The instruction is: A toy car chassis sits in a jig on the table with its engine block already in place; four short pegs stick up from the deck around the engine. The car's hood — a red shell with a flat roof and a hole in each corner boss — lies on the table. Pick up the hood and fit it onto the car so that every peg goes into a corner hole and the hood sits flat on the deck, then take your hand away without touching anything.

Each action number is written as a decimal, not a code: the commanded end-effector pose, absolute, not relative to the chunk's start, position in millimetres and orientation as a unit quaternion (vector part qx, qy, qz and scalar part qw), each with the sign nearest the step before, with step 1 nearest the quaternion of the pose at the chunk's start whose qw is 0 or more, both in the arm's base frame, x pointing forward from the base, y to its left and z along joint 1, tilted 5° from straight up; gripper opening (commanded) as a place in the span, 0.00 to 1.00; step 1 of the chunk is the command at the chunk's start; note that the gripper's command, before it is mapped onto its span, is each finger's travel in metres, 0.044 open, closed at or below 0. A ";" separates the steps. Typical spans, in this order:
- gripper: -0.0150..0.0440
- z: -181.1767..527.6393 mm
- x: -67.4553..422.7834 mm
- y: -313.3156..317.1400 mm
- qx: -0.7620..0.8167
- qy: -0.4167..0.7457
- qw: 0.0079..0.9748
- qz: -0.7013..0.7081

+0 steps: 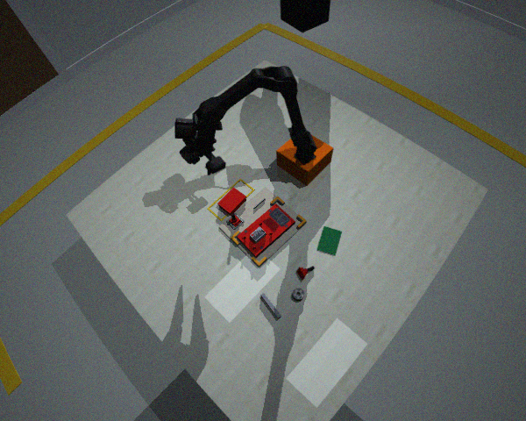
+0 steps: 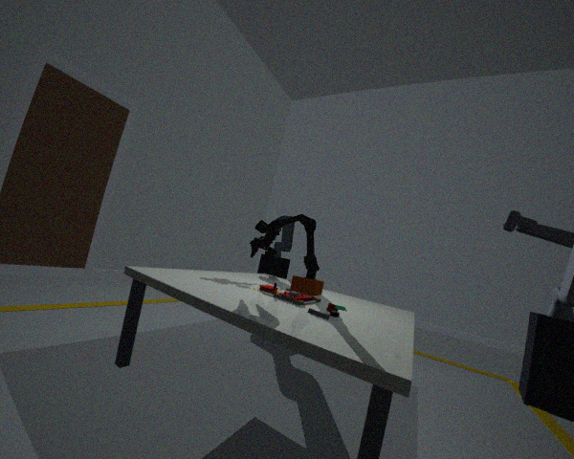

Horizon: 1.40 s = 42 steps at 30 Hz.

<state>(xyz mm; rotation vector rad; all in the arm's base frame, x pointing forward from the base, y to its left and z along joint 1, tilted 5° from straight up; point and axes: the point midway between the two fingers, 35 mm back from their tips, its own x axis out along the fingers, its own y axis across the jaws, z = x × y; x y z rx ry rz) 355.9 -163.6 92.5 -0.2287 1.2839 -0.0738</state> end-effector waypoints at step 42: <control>1.00 -7.8 328.0 -56.6 -0.105 0.713 0.690 0.064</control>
